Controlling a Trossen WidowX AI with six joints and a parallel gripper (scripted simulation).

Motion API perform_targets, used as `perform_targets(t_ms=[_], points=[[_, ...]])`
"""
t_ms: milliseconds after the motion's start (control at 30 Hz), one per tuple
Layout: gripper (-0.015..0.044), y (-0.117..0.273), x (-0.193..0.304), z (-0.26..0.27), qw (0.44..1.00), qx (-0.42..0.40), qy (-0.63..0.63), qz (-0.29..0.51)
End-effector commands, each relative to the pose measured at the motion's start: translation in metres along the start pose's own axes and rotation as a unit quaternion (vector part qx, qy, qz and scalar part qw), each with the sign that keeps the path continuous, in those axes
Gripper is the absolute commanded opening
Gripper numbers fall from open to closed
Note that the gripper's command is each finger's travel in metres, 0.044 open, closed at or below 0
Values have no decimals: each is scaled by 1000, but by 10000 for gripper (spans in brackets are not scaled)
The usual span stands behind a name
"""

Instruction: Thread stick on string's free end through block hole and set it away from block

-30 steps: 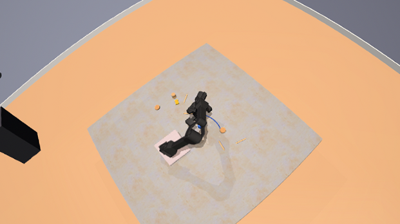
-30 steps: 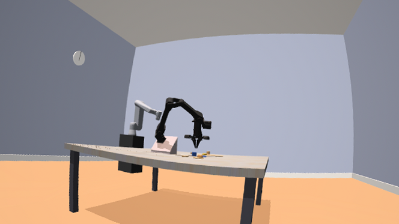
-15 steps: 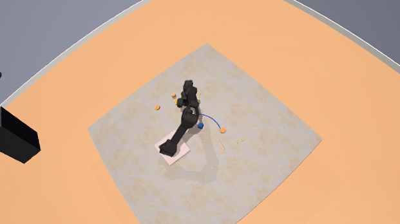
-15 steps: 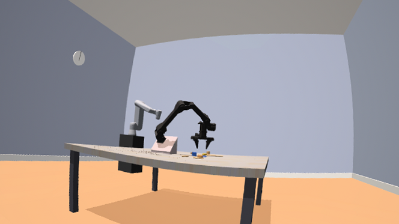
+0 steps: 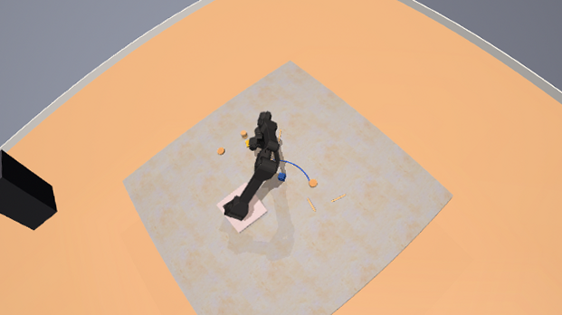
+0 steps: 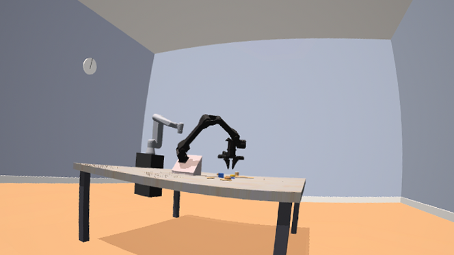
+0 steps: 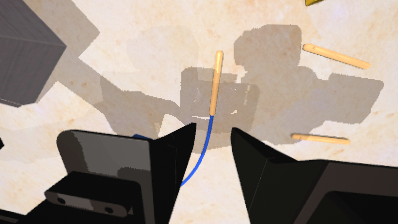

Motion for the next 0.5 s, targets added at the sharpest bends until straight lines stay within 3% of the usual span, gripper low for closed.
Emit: perform_targets(t_ms=[0, 467], points=[[125, 1, -1, 0, 1000, 0, 3, -2], [125, -10, -1, -1, 1000, 0, 3, -2]])
Point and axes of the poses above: the point midway between the two fingers, 35 mm back from their tips, its own y axis back along the fingers, its own z axis across the jaws, x = y × z, the point moved 9 cm from there along y, back along the fingers, and after that the axes turned 15 degrees about -y, right-handed, at the moved point
